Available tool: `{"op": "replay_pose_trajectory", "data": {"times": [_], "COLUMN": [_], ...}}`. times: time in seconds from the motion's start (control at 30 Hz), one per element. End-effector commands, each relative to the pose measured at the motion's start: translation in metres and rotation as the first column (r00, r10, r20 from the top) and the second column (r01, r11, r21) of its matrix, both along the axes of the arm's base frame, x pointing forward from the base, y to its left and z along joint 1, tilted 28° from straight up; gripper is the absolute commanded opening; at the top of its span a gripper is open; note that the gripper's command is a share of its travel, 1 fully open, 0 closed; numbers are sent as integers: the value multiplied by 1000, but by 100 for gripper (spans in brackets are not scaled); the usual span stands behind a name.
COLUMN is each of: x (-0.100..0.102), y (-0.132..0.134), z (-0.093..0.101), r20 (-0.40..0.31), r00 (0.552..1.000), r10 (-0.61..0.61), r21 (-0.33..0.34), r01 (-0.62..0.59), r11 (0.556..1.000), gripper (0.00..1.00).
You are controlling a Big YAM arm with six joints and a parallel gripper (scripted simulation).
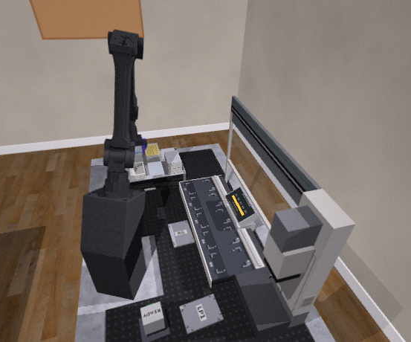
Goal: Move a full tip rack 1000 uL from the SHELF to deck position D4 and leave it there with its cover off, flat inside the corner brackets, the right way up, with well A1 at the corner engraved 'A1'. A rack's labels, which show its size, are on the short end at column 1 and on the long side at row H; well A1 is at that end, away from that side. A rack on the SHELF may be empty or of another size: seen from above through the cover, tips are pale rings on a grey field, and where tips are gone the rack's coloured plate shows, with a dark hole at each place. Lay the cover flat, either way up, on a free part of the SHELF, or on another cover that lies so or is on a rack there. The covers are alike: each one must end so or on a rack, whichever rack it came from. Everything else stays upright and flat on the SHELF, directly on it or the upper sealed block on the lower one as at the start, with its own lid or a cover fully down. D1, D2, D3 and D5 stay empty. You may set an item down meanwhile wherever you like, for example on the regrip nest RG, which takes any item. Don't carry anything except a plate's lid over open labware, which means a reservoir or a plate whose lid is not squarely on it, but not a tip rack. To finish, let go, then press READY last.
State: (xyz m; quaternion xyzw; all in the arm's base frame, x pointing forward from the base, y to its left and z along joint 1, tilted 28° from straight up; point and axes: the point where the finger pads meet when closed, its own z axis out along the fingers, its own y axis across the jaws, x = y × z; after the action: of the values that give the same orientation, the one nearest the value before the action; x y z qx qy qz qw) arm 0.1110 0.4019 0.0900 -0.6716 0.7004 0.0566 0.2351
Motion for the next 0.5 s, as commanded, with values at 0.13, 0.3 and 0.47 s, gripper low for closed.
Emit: {"op": "replay_pose_trajectory", "data": {"times": [0.13,0.3,0.47], "x": [-35,-60,-75], "y": [16,19,25], "z": [0,-3,-4], "r20": [-10,-12,-13], "r00": [1000,1000,1000], "r10": [-16,-16,-15], "r21": [38,44,49], "r01": [17,16,16], "r11": [999,999,999], "gripper": [100,100,100]}}
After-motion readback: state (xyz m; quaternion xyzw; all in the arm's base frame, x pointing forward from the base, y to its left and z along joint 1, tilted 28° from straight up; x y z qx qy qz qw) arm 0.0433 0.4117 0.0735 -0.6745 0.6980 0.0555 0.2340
